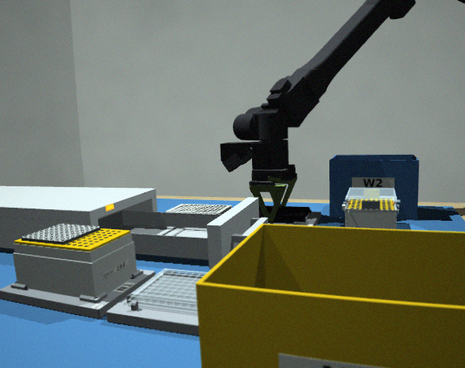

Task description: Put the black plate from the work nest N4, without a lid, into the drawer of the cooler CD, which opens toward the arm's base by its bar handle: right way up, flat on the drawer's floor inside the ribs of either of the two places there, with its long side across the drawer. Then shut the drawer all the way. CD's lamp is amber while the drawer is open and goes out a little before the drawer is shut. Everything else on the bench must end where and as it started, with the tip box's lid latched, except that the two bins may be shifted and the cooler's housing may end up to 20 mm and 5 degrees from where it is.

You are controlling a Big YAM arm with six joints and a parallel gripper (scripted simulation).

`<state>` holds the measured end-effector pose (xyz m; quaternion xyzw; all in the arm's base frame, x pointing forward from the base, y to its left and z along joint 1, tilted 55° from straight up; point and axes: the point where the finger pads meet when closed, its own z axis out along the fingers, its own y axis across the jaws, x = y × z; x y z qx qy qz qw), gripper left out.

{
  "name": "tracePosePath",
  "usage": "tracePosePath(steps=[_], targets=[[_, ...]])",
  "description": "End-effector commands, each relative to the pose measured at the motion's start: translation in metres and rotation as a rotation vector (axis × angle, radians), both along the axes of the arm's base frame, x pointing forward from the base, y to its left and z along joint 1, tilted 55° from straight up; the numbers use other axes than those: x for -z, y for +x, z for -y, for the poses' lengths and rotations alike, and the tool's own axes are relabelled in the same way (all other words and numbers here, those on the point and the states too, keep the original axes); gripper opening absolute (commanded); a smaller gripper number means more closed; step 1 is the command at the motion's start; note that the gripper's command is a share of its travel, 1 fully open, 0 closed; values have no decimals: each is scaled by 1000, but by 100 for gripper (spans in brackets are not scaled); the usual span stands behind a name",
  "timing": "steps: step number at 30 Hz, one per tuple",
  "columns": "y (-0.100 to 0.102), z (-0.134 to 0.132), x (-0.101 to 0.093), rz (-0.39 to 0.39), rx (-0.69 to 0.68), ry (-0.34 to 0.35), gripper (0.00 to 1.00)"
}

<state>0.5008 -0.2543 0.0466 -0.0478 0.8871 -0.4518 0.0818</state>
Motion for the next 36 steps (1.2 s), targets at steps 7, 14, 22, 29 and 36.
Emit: tracePosePath(steps=[7,14,22,29,36], targets=[[-2,7,-2,3,9,1,0],[-2,7,-2,3,9,1,0],[-4,6,-9,12,16,1,0],[-1,-4,-11,16,4,1,0],[2,-15,-11,13,-14,0,0]])
